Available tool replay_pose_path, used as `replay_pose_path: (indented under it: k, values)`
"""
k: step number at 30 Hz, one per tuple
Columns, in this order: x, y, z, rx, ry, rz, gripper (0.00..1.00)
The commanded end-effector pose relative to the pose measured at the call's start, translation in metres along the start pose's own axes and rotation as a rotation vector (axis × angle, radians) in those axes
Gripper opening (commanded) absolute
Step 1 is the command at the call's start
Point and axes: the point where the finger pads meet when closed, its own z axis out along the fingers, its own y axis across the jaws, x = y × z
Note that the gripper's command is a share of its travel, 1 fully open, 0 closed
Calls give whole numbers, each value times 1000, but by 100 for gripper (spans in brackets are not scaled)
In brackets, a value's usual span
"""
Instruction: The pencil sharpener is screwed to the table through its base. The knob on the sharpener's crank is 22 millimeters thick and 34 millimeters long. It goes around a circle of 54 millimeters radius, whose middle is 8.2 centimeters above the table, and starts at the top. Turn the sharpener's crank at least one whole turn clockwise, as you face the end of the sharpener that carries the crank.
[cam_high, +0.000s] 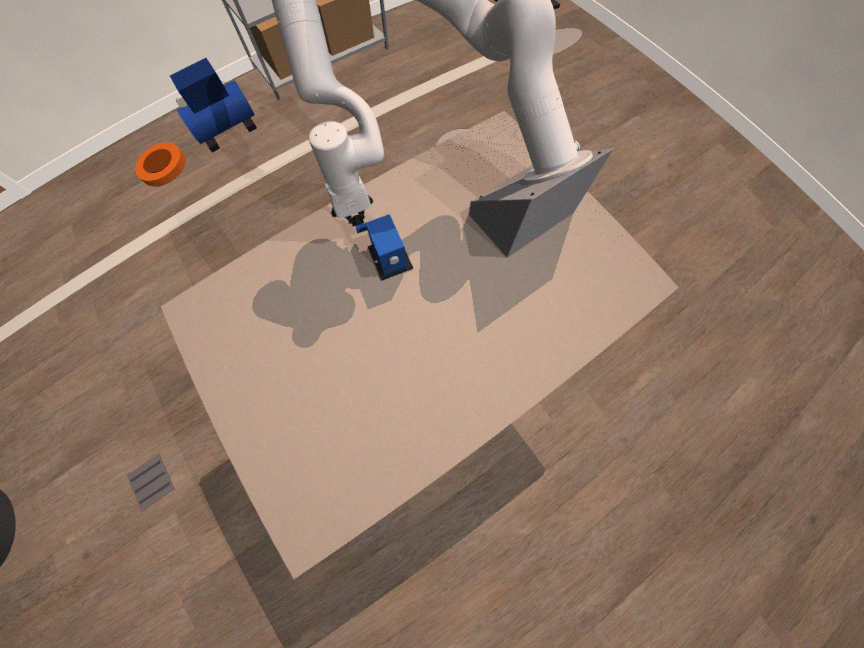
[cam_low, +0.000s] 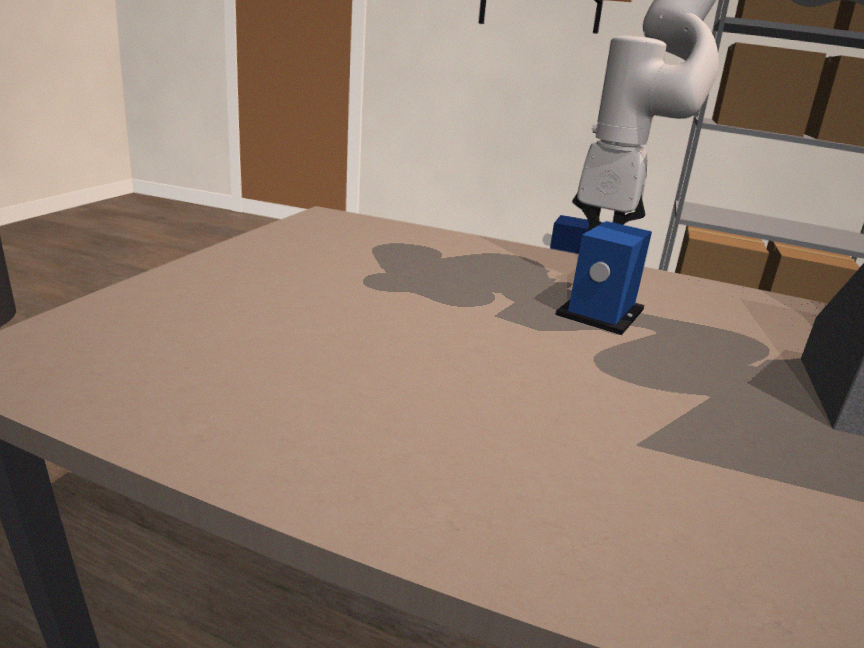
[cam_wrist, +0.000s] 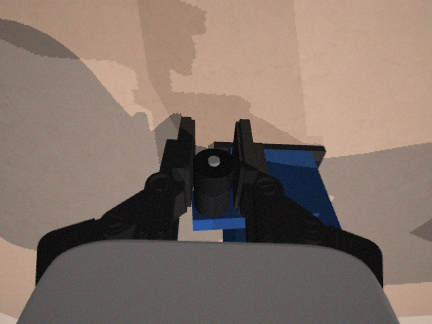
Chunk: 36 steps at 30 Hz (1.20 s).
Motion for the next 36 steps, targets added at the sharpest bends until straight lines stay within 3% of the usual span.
replay_pose_path:
  k: [1, 23, 36]
  values:
    - [0, -1, 0, 1, 0, 0, 0]
    - [0, -1, 6, 1, 0, 0, 0]
    - [0, 5, 29, 1, 0, 0, 0]
